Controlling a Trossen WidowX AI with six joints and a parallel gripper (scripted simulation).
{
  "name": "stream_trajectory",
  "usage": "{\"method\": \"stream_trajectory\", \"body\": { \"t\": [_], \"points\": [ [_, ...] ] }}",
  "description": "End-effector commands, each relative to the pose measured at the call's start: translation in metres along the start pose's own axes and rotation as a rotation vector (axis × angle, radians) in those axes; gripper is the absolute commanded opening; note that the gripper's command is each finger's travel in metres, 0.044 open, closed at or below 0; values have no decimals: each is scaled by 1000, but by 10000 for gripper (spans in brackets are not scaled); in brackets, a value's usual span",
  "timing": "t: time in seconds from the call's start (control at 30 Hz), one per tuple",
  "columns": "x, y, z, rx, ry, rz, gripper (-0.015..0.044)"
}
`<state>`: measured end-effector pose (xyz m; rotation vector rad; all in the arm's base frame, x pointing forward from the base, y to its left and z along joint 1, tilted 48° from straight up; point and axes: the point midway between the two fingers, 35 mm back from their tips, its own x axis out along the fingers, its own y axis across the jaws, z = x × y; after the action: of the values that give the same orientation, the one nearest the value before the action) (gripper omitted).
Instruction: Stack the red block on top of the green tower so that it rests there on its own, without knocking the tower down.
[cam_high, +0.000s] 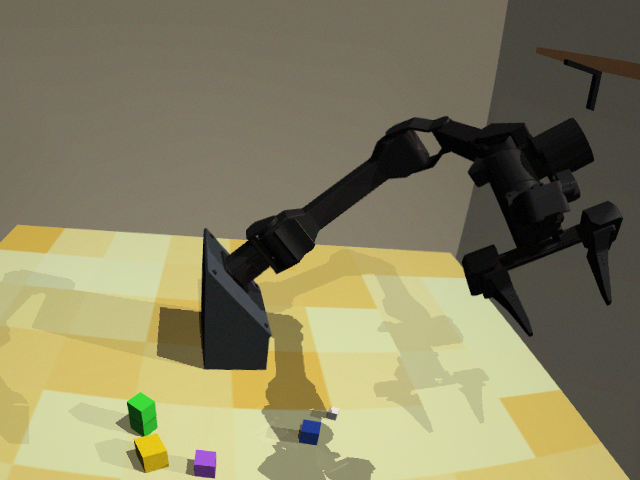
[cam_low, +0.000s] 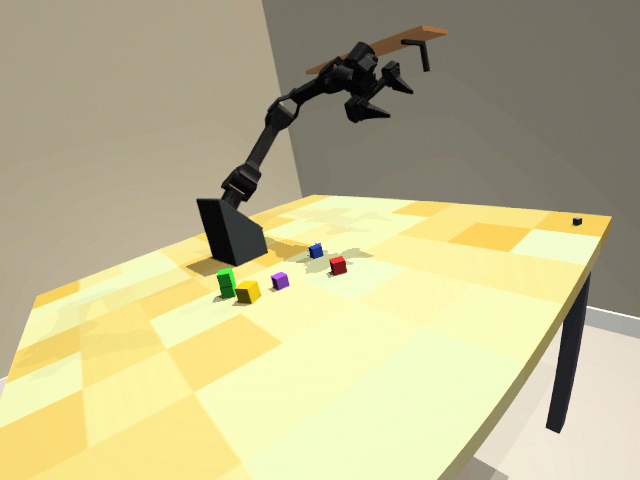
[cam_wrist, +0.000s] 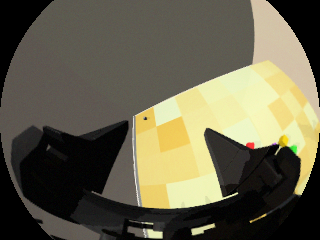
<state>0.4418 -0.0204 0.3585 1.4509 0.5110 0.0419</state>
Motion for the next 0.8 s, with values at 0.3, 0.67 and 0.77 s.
{"method": "stream_trajectory", "body": {
  "t": [0.3, 0.67, 0.77],
  "points": [
    [67, -142, -2, -98, 284, -364, 440],
    [83, -256, -27, -105, 621, -549, 440],
    [83, -283, -37, -91, 717, -574, 440]
  ]
}}
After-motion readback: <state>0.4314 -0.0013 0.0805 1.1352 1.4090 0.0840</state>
